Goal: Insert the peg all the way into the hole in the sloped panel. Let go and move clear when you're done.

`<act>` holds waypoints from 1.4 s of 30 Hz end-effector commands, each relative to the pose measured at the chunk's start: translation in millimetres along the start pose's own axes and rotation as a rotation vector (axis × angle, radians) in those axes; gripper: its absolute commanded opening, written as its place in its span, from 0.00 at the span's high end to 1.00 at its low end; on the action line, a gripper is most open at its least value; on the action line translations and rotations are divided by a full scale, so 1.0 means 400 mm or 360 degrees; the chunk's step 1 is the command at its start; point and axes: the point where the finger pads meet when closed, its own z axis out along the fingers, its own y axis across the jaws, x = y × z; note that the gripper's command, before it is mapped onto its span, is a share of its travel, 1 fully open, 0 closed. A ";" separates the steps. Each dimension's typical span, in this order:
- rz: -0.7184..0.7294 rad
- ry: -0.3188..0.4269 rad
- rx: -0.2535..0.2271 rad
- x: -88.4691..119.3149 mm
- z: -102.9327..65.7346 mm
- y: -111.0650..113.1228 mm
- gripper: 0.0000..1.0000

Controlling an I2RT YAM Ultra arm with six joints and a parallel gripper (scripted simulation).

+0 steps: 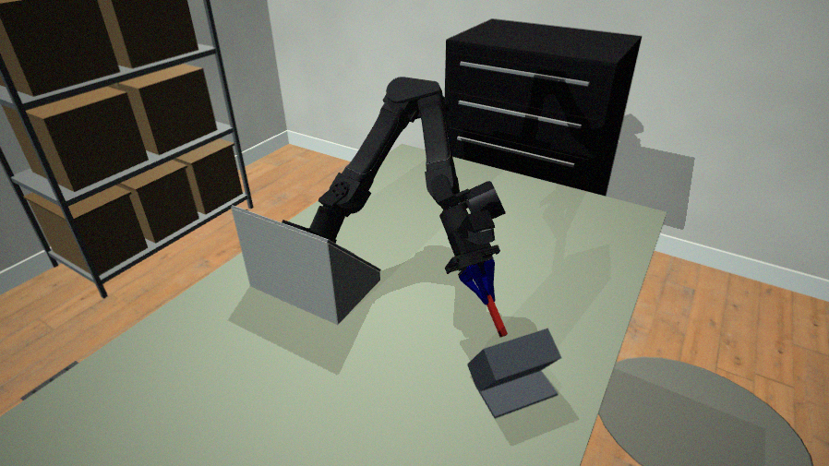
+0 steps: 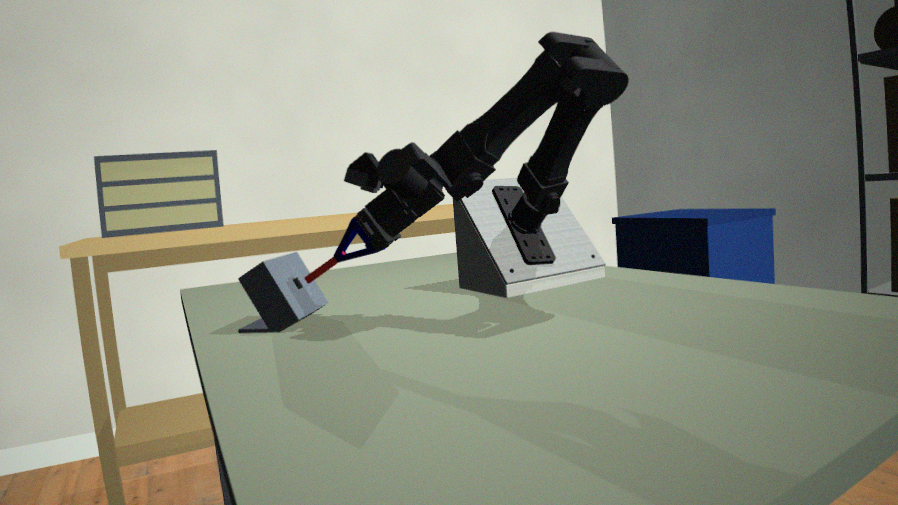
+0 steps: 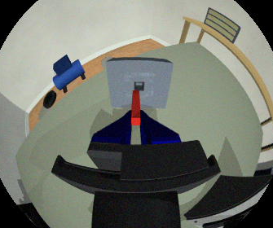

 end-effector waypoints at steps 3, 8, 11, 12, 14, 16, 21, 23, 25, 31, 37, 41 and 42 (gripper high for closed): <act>0.0031 -0.0072 0.0021 -0.037 -0.022 -0.015 1.00; 0.0031 -0.0072 0.0021 -0.041 -0.033 -0.027 1.00; 0.0031 -0.0072 0.0021 -0.043 -0.037 -0.032 1.00; 0.0031 -0.0072 0.0021 -0.044 -0.038 -0.033 1.00; 0.0031 -0.0072 0.0021 -0.044 -0.040 -0.032 1.00; 0.0031 -0.0072 0.0021 -0.044 -0.041 -0.031 1.00; 0.0031 -0.0072 0.0020 -0.044 -0.035 -0.030 1.00; 0.0031 -0.0073 0.0020 -0.044 -0.028 -0.030 1.00; 0.0031 -0.0073 0.0020 -0.045 -0.022 -0.029 1.00; 0.0031 -0.0073 0.0020 -0.047 -0.004 -0.027 1.00; 0.0031 -0.0073 0.0020 -0.049 -0.009 -0.021 1.00; 0.0031 -0.0073 0.0020 -0.051 -0.019 -0.014 1.00; 0.0031 -0.0073 0.0020 -0.052 -0.022 -0.013 1.00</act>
